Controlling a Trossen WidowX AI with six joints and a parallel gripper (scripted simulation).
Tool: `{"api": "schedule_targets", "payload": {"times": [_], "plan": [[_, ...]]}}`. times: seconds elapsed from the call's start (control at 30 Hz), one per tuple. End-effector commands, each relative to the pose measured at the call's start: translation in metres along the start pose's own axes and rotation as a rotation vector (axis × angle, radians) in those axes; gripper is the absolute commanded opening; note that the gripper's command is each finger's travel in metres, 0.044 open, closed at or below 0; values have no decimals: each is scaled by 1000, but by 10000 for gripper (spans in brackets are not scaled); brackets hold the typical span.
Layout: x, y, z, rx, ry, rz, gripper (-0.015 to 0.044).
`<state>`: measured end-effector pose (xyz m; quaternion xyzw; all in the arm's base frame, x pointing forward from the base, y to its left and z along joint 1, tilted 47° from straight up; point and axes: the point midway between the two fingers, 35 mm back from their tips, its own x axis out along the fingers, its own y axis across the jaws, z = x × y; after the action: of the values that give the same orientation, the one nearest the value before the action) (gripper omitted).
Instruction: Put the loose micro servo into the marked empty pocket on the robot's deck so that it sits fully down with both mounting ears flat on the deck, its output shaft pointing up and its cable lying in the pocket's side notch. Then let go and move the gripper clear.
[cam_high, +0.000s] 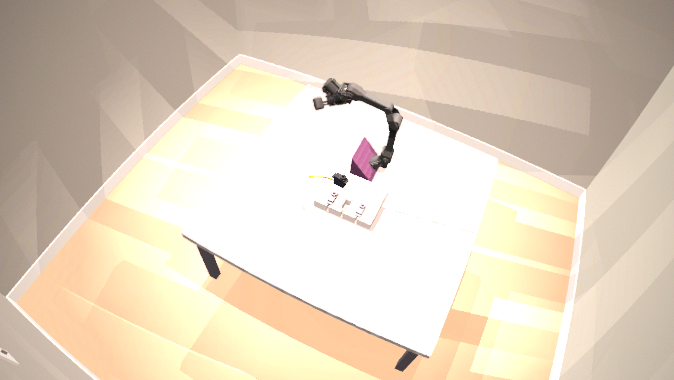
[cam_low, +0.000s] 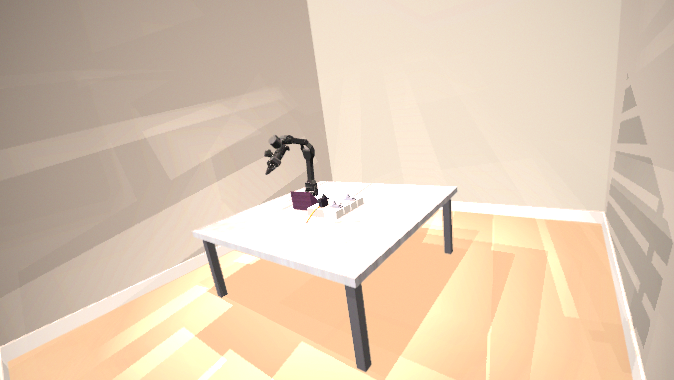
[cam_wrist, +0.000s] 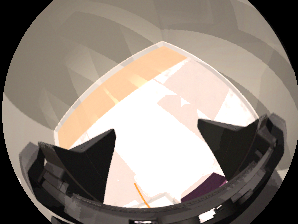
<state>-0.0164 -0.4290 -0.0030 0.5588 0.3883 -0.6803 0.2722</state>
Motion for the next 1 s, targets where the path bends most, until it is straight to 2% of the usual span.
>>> {"api": "schedule_targets", "payload": {"times": [0.0,0.37,0.77,0.97], "plan": [[-3,21,-40,-78,94,25,440],[-19,63,-166,-300,399,54,440],[-51,63,-305,-466,752,-11,440],[-55,58,-319,-477,792,-26,440]]}}
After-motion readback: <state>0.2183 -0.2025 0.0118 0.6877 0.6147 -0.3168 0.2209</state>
